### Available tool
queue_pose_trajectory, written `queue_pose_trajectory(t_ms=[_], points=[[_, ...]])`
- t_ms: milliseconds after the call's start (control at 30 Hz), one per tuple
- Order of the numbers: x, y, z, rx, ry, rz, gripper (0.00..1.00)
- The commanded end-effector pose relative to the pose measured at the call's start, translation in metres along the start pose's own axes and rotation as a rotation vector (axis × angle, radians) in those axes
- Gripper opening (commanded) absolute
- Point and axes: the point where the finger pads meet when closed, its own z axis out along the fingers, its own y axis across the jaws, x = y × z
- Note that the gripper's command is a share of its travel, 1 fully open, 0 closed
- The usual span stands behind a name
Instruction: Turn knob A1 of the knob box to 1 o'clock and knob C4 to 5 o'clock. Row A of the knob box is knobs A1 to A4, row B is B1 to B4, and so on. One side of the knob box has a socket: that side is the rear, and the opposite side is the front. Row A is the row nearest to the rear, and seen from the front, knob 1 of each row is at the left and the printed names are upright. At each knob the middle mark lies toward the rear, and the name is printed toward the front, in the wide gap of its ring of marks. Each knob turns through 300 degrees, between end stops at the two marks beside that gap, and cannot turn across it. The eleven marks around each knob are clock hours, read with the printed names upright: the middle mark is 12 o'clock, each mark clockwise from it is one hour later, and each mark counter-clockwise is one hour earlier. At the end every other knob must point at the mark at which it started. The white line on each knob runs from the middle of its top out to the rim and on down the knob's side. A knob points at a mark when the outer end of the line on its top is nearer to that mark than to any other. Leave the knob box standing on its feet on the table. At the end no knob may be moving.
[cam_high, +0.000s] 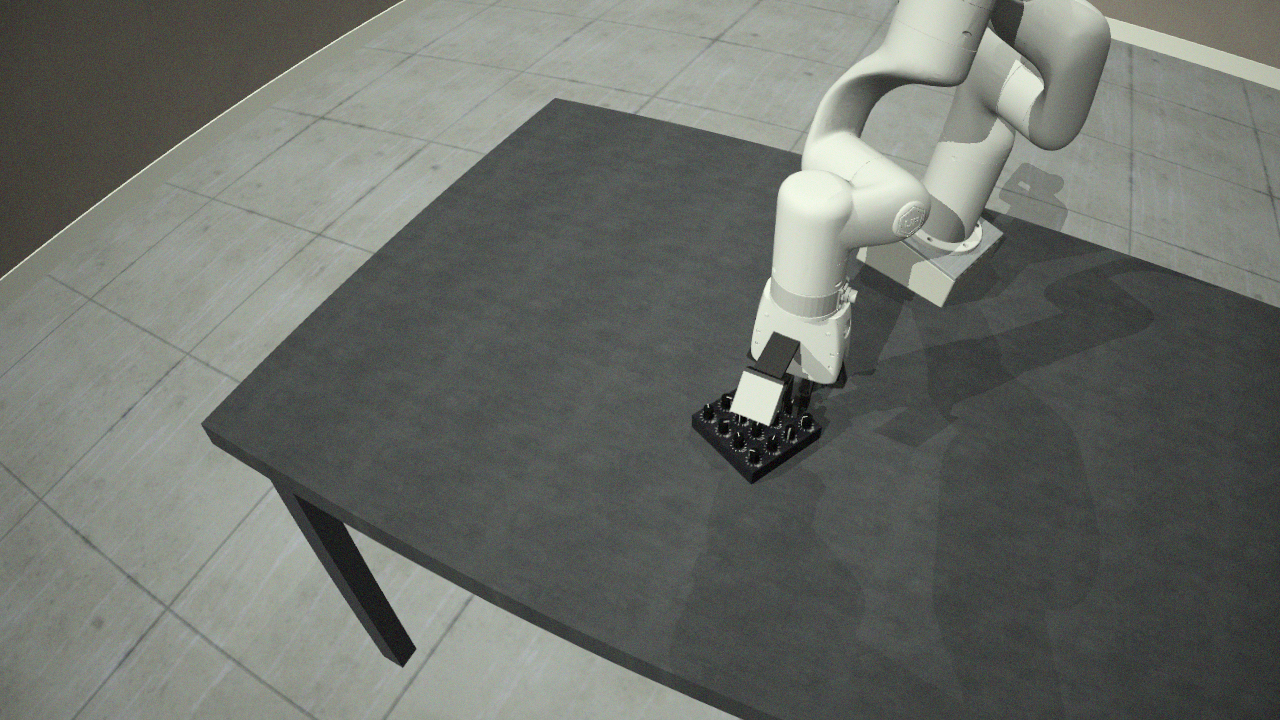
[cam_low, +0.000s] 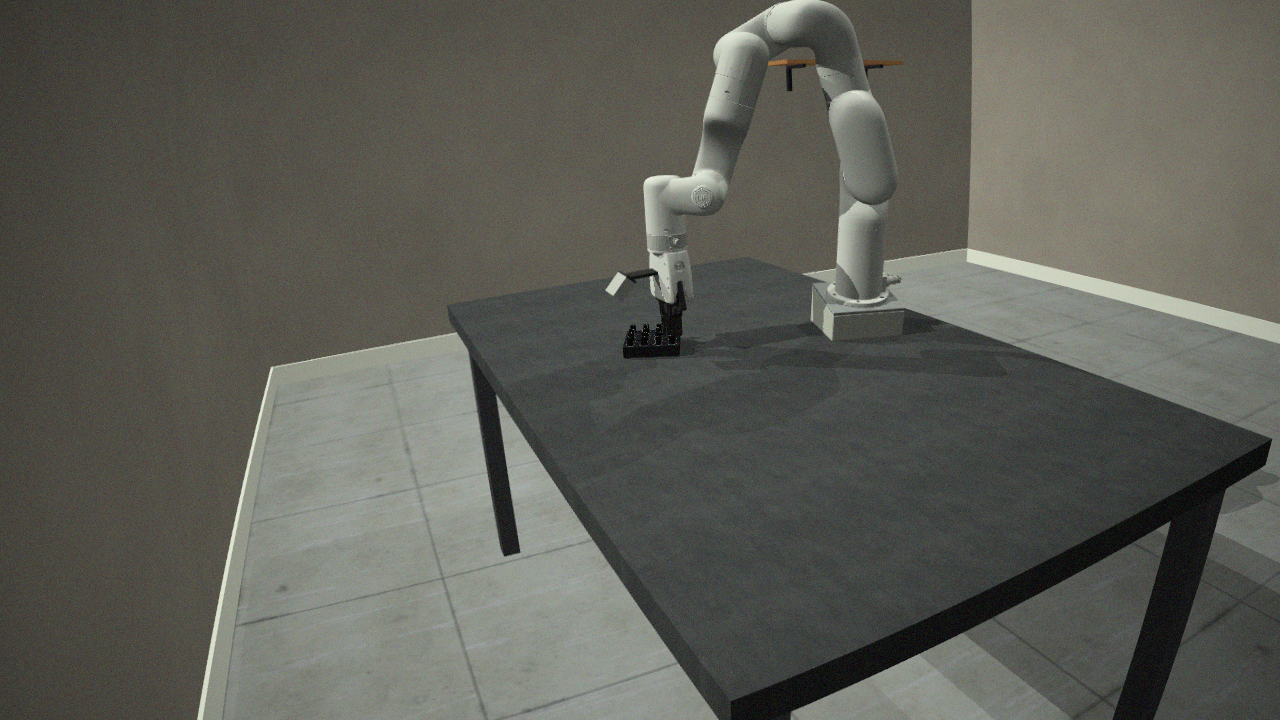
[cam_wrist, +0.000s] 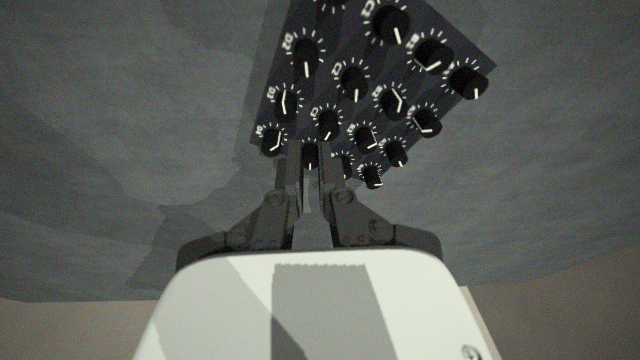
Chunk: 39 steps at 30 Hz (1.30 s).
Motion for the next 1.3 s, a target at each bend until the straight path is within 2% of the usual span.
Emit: queue_pose_trajectory(t_ms=[0,367,867,1267], points=[[0.0013,0.0006,-0.0010,-0.004,0.001,0.073,0.08],[0.0013,0.0006,-0.0010,-0.004,0.002,0.296,0.08],[0.0013,0.0006,-0.0010,-0.004,0.002,0.458,0.08],[0.0013,0.0006,-0.0010,-0.004,0.002,0.507,0.08]])
